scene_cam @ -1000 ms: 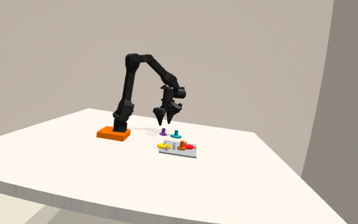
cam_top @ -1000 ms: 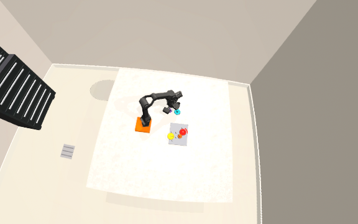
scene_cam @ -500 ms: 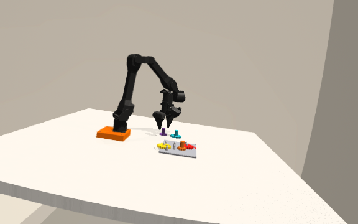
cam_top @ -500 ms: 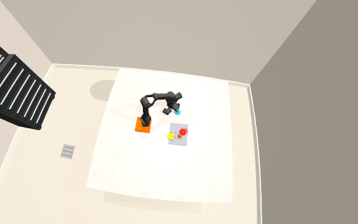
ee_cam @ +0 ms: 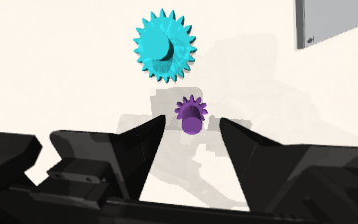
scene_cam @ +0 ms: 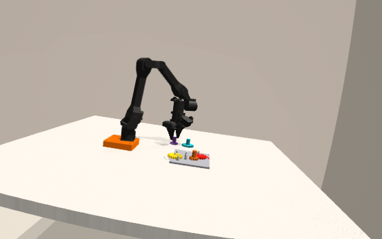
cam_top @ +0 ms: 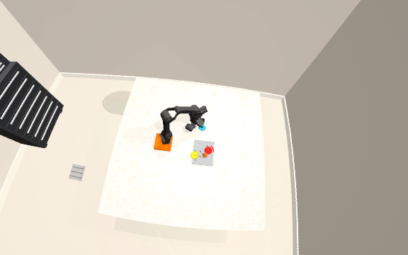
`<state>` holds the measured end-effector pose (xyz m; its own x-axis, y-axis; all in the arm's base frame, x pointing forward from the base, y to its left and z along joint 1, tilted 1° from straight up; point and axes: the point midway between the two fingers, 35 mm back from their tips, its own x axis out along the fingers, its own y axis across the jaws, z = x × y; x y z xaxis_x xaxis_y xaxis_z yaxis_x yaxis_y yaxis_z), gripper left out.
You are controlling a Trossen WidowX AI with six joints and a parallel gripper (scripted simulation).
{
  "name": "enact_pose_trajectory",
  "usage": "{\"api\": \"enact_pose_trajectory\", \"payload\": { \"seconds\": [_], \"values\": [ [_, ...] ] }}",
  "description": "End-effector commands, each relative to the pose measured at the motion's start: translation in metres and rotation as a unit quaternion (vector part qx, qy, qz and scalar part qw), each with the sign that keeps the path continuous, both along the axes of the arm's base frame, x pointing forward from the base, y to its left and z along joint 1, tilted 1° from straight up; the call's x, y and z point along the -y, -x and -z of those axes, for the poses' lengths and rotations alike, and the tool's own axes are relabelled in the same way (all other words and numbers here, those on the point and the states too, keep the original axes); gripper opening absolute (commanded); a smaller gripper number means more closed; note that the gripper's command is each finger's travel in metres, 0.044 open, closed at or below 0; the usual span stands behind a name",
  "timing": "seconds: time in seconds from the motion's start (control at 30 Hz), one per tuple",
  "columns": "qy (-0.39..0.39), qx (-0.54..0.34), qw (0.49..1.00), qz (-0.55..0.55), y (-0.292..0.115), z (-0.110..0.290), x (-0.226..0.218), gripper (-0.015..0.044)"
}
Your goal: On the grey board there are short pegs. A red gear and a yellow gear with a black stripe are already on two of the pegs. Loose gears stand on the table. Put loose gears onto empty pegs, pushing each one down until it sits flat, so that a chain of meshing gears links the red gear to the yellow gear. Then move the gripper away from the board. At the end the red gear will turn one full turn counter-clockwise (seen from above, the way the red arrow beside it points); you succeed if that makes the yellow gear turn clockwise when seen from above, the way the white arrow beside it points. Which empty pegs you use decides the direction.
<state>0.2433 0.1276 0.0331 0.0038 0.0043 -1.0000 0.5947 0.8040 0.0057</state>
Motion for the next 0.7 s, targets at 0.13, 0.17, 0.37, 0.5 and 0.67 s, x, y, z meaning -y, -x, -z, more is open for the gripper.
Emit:
{"api": "enact_pose_trajectory", "payload": {
  "seconds": [0.13, 0.17, 0.37, 0.5, 0.67],
  "values": [
    [-0.001, 0.0, 1.0, 0.002, 0.0, 0.0004, -0.0005, 0.0099],
    [-0.001, 0.0, 1.0, 0.002, 0.0, 0.0004, -0.0005, 0.0092],
    [-0.001, 0.0, 1.0, 0.002, 0.0, 0.0004, -0.0005, 0.0052],
    [-0.001, 0.0, 1.0, 0.002, -0.0001, 0.0, -0.0005, 0.0],
    [-0.001, 0.0, 1.0, 0.002, -0.0025, -0.0092, -0.0012, 0.0]
  ]
}}
